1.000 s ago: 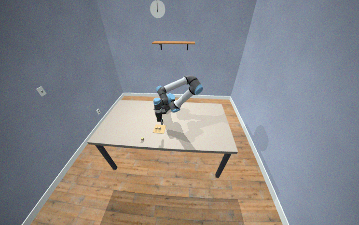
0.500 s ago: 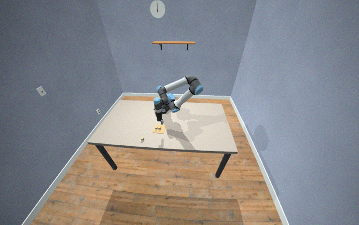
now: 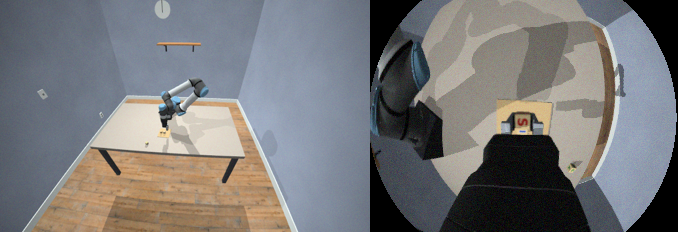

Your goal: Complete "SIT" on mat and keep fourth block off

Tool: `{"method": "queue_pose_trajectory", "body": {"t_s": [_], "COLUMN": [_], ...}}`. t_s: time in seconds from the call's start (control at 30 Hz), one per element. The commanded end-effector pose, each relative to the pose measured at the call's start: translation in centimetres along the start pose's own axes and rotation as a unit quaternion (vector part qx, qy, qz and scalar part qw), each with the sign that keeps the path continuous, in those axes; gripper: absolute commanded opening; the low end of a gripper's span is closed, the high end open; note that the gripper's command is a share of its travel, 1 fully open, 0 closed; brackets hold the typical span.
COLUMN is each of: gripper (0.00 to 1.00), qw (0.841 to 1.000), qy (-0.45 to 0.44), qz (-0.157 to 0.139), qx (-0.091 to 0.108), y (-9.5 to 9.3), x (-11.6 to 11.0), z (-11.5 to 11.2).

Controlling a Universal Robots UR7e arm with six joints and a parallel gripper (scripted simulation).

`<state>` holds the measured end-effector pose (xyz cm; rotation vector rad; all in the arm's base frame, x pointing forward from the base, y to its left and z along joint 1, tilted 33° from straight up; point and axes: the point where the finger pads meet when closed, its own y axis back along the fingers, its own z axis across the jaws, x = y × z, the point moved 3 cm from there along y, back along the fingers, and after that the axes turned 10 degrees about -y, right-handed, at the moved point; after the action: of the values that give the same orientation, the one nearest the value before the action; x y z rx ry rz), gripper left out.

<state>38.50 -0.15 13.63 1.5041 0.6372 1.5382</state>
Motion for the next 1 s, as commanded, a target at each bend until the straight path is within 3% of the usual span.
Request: {"method": "queue_pose_trajectory", "body": {"t_s": [0.0,0.4,0.97], "gripper": [0.49,0.49,0.49], "qw": [1.0,1.0,1.0], "qy": [0.0,0.0,0.0], "qz": [0.0,0.0,0.0], "qx": [0.0,0.0,0.0], "y": [-2.4,-5.3,-5.5], "x": [0.0,-0.1,-0.1], "z": [0.0,-0.1,-0.1]}}
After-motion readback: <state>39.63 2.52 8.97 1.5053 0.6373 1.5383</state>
